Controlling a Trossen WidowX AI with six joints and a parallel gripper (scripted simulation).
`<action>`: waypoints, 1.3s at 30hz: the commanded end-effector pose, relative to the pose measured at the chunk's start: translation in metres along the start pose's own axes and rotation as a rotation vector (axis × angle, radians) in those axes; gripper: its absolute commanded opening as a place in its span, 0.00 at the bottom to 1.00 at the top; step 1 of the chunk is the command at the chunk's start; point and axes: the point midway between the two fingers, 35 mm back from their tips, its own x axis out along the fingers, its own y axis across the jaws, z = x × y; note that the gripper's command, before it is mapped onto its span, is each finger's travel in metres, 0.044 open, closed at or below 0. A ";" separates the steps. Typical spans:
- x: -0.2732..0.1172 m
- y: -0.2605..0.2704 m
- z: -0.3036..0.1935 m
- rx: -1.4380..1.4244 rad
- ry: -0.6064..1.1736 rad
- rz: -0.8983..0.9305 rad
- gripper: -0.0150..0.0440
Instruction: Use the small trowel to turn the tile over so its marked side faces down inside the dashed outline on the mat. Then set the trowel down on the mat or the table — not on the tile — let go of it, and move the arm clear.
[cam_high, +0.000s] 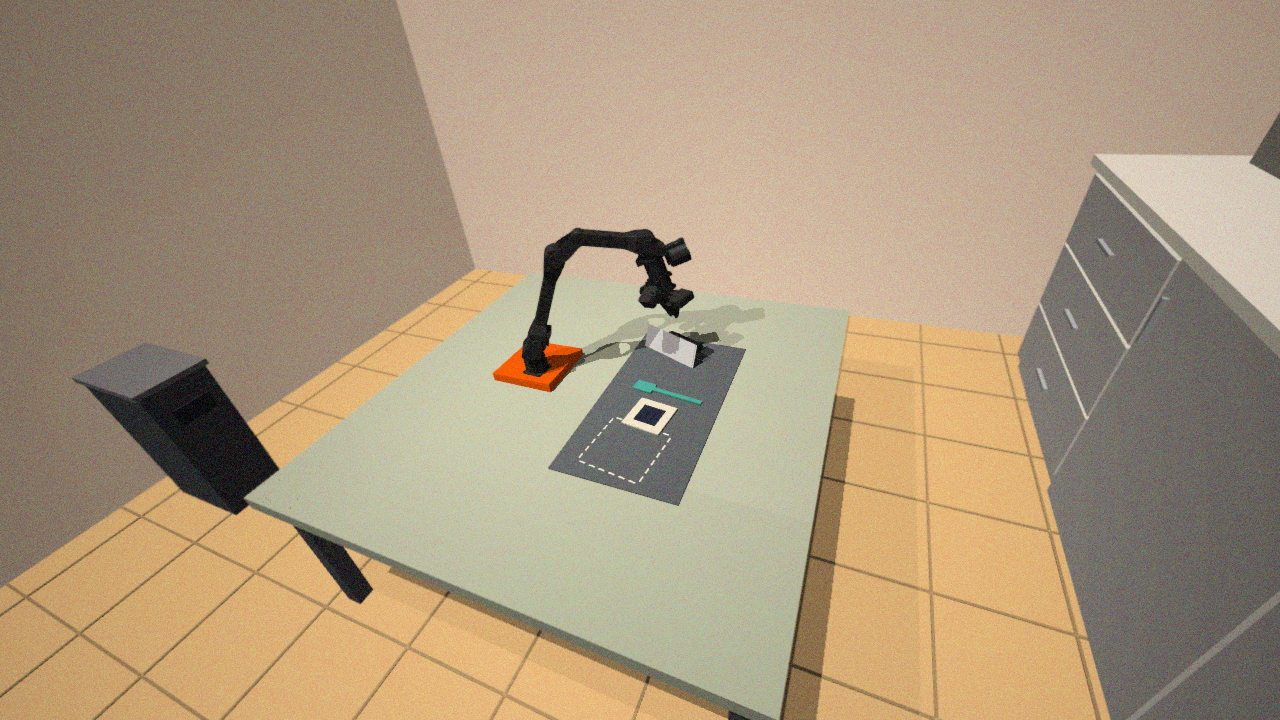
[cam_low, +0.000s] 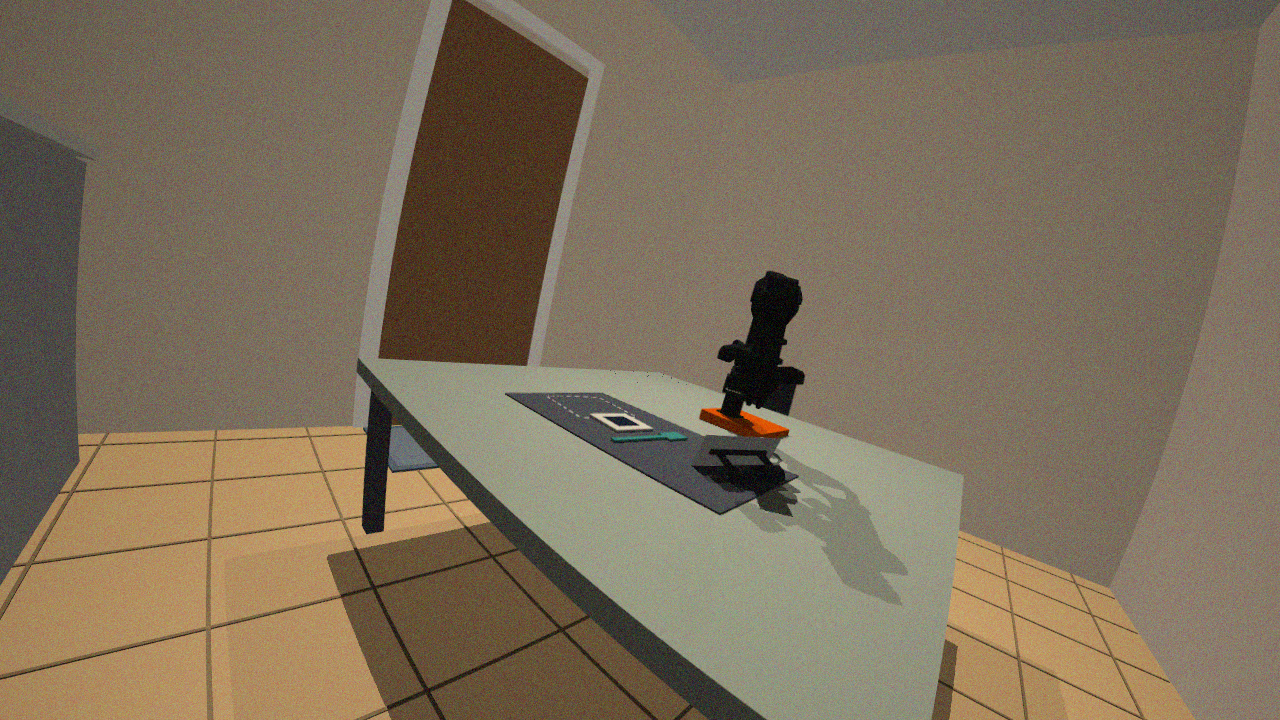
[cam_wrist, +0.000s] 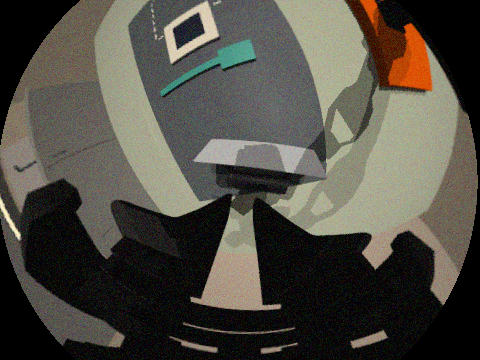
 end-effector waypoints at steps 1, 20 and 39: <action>0.004 -0.040 0.000 -0.035 -0.078 -0.077 0.42; 0.009 -0.092 0.008 -0.100 -0.203 -0.165 0.42; 0.036 -0.088 0.008 -0.097 -0.215 -0.171 0.42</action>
